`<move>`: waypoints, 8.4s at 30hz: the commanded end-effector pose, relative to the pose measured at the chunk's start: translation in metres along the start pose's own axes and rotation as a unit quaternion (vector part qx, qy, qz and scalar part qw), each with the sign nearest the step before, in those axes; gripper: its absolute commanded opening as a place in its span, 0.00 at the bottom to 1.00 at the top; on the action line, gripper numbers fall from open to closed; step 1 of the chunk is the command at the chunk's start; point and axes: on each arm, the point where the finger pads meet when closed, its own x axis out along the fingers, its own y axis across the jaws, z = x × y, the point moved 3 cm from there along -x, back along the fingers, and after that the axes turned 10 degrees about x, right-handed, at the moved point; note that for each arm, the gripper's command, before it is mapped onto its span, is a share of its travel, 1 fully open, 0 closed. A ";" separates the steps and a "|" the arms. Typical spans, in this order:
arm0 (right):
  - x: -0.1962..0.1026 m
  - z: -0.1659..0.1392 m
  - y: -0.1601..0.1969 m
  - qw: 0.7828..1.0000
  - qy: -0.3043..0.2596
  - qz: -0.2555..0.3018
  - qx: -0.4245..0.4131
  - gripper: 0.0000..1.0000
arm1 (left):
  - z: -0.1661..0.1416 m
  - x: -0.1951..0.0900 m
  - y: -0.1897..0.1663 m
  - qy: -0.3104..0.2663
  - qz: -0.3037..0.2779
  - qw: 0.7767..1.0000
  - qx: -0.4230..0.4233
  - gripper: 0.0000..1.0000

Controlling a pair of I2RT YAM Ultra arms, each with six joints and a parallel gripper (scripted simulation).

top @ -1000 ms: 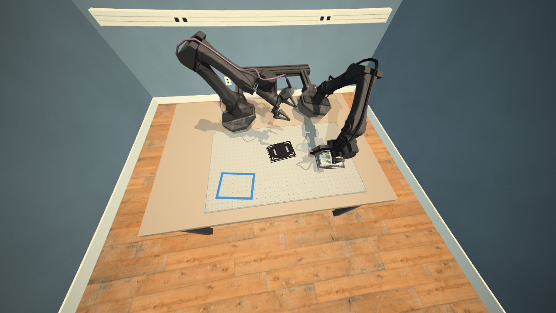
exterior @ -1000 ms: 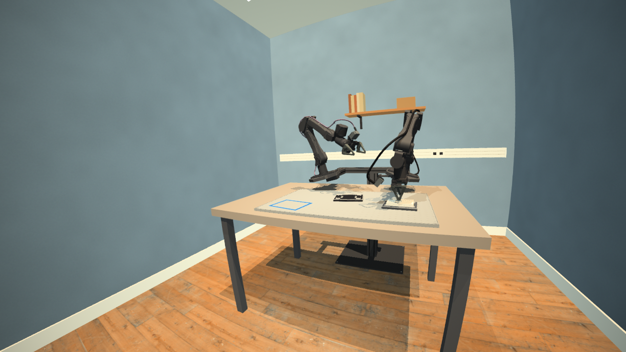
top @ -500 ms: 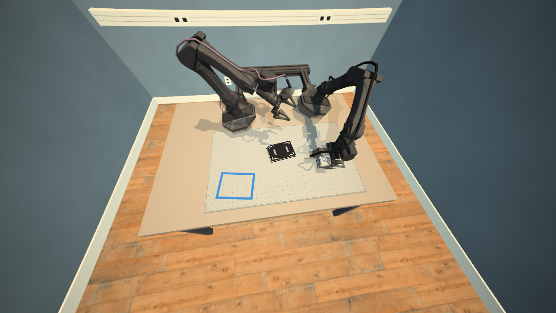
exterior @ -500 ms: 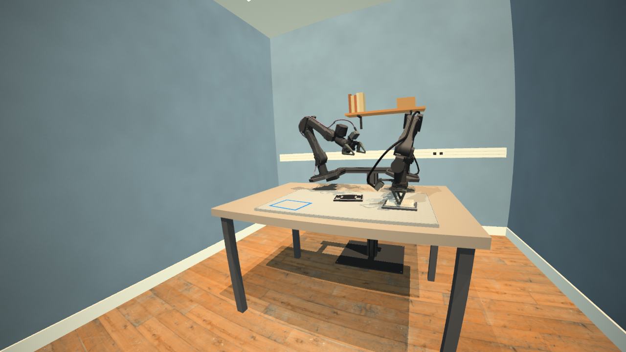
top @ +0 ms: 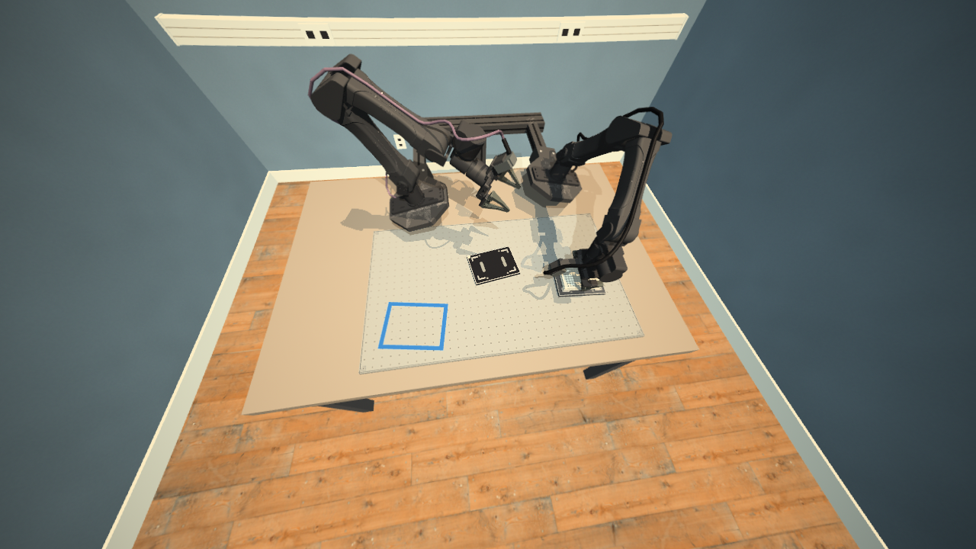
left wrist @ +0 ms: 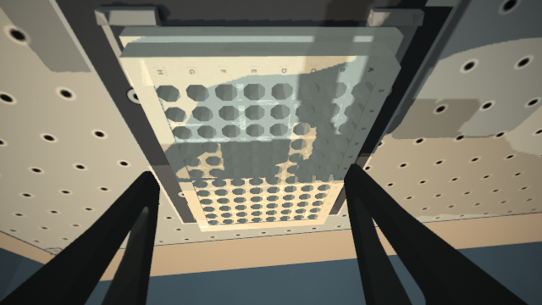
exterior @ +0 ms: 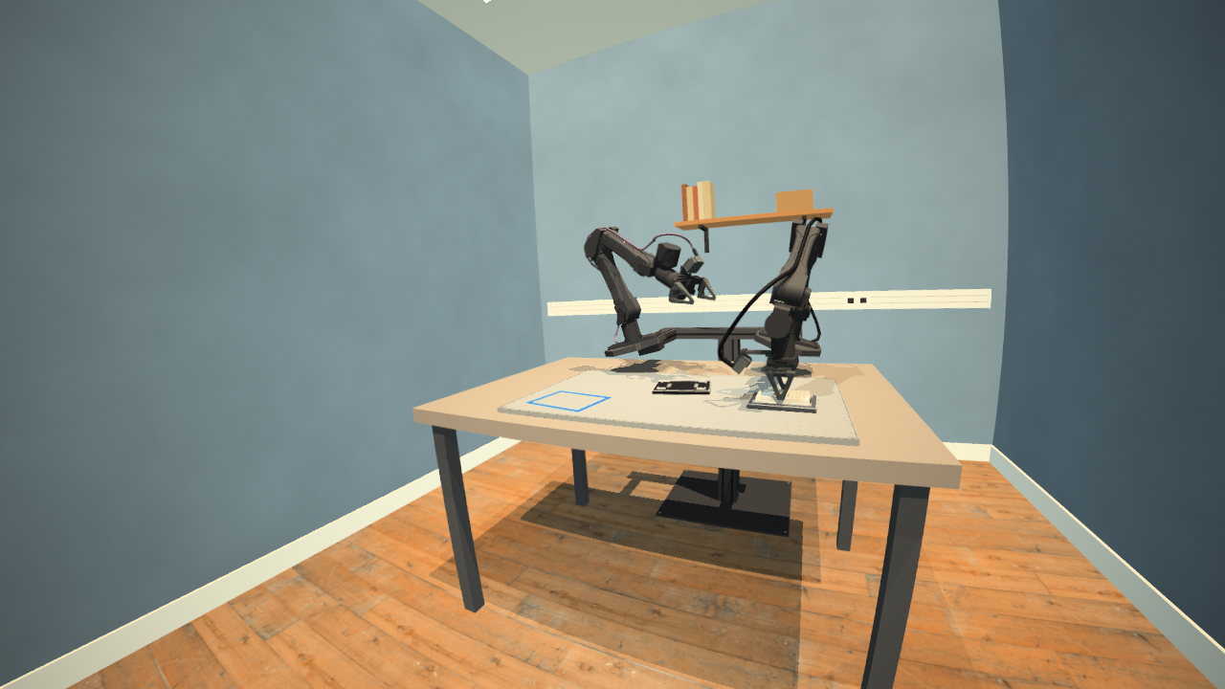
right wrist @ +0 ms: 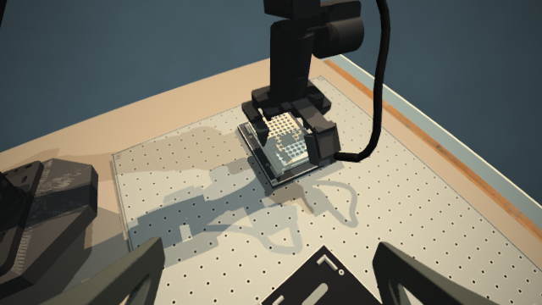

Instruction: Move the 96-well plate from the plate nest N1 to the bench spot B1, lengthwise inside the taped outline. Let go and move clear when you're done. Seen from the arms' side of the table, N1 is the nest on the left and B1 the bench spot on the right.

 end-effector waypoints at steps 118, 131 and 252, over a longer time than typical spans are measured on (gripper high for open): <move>-0.003 0.002 0.000 1.000 -0.005 -0.002 0.003 1.00 | 0.003 -0.032 0.002 -0.005 0.011 1.000 -0.001 1.00; -0.003 0.002 0.000 1.000 -0.005 -0.002 0.003 1.00 | 0.002 -0.013 -0.003 -0.006 0.005 1.000 0.001 1.00; -0.209 -0.085 -0.376 0.865 0.029 -0.430 0.257 1.00 | 0.292 -0.035 -0.035 -0.001 -0.011 1.000 -0.006 0.79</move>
